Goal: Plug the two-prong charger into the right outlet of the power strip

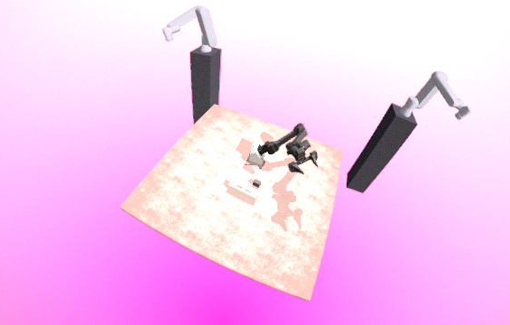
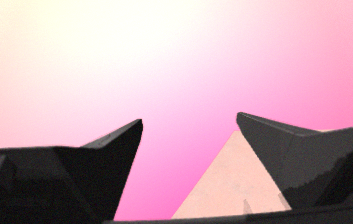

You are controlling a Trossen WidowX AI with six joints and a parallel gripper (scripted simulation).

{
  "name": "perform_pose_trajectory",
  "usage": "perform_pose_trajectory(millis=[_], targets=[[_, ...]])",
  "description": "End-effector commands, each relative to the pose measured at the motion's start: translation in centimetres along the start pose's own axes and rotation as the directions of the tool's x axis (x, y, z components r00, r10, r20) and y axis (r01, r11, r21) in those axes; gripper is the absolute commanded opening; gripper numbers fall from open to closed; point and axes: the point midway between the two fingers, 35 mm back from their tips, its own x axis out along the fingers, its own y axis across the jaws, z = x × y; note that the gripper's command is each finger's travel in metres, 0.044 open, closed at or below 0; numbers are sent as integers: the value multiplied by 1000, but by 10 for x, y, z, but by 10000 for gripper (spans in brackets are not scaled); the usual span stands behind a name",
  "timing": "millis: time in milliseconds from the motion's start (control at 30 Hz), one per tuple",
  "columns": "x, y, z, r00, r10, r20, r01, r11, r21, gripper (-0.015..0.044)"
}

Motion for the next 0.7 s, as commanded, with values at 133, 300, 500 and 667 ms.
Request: perform_pose_trajectory(millis=[133,300,500,667], targets=[[7,-39,-3,988,-148,-40,139,977,-162,440],[8,-62,-5,970,-232,-66,209,944,-254,440],[7,-90,-9,939,-329,-99,274,891,-362,440],[3,-112,-12,904,-407,-130,313,838,-446,440]])
